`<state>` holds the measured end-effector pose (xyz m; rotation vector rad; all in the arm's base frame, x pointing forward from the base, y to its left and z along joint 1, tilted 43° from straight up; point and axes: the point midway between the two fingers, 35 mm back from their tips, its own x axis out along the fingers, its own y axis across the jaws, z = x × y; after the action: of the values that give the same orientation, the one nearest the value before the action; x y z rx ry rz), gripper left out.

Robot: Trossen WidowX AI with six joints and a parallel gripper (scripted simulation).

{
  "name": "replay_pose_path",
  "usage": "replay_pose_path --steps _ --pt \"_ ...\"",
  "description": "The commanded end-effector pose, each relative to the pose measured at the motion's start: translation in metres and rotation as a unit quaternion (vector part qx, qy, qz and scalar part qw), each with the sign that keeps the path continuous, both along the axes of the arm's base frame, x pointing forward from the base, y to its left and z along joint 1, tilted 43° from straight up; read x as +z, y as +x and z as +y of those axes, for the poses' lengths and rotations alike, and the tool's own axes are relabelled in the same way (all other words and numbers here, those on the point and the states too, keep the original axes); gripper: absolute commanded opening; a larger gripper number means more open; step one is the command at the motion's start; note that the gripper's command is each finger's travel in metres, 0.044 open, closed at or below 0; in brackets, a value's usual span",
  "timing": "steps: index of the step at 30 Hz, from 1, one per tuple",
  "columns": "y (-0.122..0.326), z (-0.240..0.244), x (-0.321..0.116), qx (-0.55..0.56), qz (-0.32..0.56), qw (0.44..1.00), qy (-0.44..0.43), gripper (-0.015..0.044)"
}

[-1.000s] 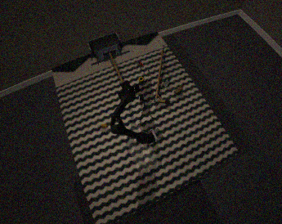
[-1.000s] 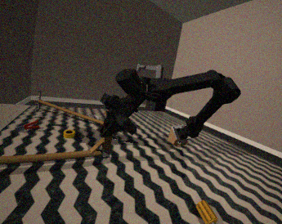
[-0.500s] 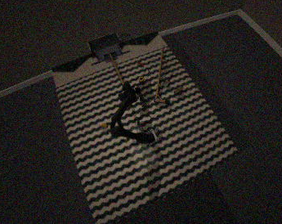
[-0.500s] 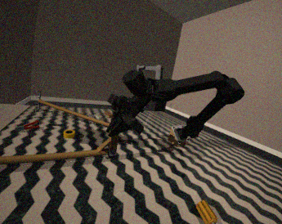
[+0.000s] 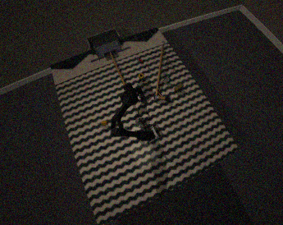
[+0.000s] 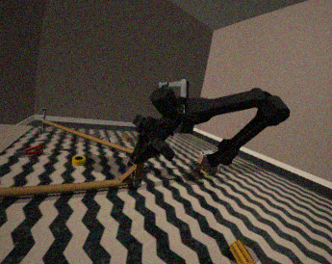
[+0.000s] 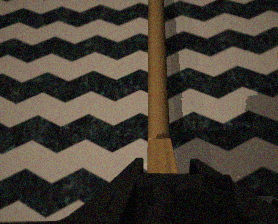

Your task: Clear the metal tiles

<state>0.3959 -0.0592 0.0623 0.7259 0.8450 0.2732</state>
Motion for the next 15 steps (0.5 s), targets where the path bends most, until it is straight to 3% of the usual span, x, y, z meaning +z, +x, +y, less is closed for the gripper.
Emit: replay_pose_path --steps 1,15 --pt "-0.007 -0.002 0.004 -0.002 -0.008 1.0 -0.002 0.0" --pt "-0.03 0.002 0.002 -0.003 -0.008 1.0 -0.002 0.0"
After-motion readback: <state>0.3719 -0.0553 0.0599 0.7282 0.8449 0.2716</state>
